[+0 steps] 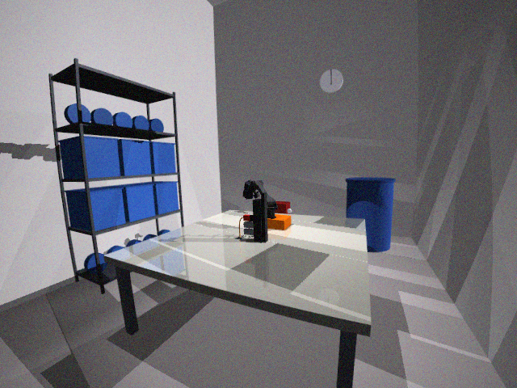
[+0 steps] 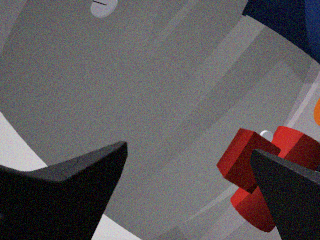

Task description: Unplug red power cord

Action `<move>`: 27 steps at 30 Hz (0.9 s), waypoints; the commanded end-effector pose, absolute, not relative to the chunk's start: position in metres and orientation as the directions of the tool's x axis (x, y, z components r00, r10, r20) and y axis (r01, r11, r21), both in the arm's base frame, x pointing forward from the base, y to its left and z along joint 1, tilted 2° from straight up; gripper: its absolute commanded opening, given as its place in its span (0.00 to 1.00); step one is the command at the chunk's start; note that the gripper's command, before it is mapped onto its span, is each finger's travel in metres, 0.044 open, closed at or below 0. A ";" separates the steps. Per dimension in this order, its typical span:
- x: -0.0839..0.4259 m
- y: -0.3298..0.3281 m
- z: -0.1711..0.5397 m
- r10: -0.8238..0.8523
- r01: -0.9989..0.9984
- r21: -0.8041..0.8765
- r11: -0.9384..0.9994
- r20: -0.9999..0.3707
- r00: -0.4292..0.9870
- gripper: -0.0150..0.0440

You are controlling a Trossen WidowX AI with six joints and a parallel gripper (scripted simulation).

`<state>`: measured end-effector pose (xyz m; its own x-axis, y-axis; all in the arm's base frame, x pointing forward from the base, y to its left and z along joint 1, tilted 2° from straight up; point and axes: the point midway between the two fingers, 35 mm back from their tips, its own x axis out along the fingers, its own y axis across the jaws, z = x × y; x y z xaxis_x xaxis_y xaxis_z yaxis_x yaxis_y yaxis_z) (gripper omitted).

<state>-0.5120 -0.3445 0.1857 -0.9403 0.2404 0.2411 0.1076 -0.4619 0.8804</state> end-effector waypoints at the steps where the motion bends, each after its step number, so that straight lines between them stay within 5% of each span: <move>1: -0.511 -0.346 0.186 0.237 0.109 0.880 -0.463 0.241 -0.941 0.89; 9: -0.455 -0.429 0.193 -0.017 0.181 0.847 -0.501 0.199 -0.980 0.53; 27: -0.218 -0.588 0.179 -0.622 0.394 0.702 -0.593 -0.089 -0.778 0.53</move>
<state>-0.2734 -0.5685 0.1805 -0.8538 -0.5201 -0.0233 0.3422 -0.5944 0.7278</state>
